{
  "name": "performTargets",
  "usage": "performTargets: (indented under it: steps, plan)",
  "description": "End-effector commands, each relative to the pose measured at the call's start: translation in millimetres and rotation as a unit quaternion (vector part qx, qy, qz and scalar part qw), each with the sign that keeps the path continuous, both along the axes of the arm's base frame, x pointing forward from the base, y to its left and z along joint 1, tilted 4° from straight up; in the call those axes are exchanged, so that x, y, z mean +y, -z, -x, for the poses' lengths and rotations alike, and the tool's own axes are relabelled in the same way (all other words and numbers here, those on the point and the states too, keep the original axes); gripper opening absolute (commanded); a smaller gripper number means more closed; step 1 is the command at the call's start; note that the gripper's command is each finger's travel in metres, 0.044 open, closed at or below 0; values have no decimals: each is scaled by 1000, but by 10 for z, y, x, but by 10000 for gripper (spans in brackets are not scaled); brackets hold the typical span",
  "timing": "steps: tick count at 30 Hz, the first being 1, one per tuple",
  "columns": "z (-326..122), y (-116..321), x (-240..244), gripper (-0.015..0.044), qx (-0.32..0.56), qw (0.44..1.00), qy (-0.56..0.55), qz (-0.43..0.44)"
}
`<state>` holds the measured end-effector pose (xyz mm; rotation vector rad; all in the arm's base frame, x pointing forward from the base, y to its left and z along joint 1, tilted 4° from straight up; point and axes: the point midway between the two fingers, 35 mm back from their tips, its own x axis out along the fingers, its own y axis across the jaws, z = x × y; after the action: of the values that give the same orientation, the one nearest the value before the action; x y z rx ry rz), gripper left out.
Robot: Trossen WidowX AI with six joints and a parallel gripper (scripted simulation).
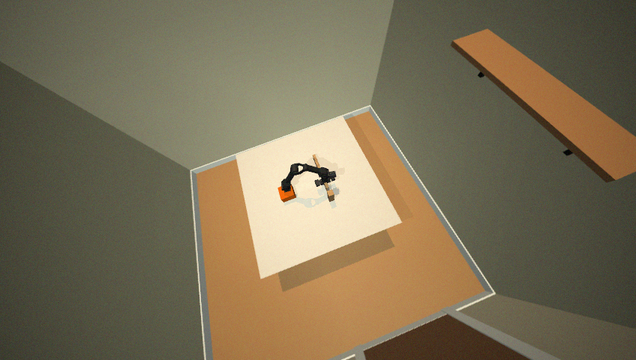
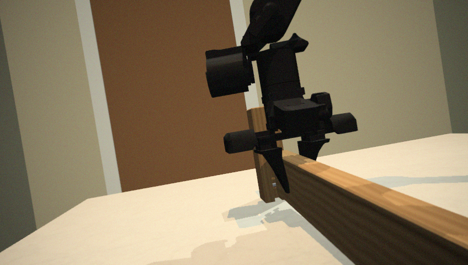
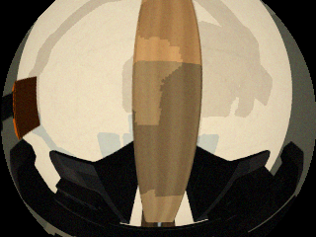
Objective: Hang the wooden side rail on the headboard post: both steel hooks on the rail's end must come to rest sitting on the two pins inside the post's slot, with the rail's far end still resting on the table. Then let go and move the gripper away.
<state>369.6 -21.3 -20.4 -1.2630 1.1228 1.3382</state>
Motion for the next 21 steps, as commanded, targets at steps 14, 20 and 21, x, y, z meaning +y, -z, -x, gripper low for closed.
performTargets:
  steps: [14,20,21]
  plan:
    - [-16,-33,-29,0,-2,1000,-1,1]
    - [-22,-26,-34,0,-2,1000,-1,1]
    - [-21,-25,-35,0,-2,1000,-1,1]
